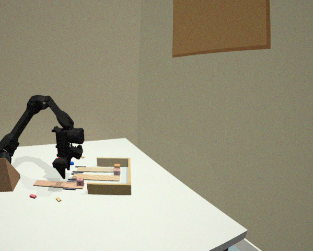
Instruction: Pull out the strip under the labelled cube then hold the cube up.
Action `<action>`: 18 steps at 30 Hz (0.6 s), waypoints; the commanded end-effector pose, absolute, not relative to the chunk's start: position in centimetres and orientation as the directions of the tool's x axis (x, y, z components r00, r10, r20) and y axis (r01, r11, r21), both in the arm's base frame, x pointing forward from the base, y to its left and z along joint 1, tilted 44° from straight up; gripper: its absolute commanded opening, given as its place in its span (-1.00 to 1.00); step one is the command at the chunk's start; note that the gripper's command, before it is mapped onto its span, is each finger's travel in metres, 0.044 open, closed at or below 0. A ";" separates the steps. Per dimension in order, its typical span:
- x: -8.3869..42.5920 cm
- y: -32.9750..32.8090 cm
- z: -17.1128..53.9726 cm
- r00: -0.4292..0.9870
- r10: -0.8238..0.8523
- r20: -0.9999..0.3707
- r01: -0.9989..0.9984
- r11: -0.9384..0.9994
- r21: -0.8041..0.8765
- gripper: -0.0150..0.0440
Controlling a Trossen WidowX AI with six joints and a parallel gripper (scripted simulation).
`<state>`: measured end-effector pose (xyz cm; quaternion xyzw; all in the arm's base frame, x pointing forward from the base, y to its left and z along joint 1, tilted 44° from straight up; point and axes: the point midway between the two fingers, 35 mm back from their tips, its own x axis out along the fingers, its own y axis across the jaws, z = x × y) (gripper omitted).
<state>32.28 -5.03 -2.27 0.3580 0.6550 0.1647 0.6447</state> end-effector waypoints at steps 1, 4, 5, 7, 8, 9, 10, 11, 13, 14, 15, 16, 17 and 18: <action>33.8 -5.4 -2.3 0.088 0.683 -0.725 0.258 0.687 0.679 1.00; 34.8 -5.8 -2.3 0.088 0.683 -0.725 0.258 0.687 0.679 1.00; 35.1 -5.9 -2.3 0.088 0.683 -0.725 0.258 0.687 0.679 1.00; 35.7 -6.0 -2.3 0.089 0.683 -0.725 0.258 0.687 0.679 1.00; 36.1 -6.1 -2.3 0.089 0.683 -0.725 0.257 0.687 0.679 1.00; 36.4 -6.2 -2.3 0.089 0.683 -0.725 0.257 0.687 0.679 1.00; 36.7 -6.3 -2.3 0.089 0.683 -0.725 0.257 0.687 0.679 1.00; 37.0 -6.4 -2.3 0.089 0.683 -0.725 0.257 0.687 0.679 1.00; 37.7 -6.6 -2.3 0.089 0.683 -0.725 0.257 0.687 0.679 1.00; 38.0 -6.6 -2.3 0.090 0.683 -0.725 0.257 0.688 0.679 1.00; 38.3 -6.7 -2.3 0.090 0.683 -0.725 0.257 0.688 0.679 1.00; 38.4 -6.7 -2.3 0.090 0.683 -0.725 0.256 0.688 0.679 1.00; 38.4 -6.7 -2.3 0.090 0.683 -0.725 0.256 0.688 0.679 0.91; 38.4 -6.6 -2.4 0.090 0.683 -0.725 0.256 0.688 0.679 0.82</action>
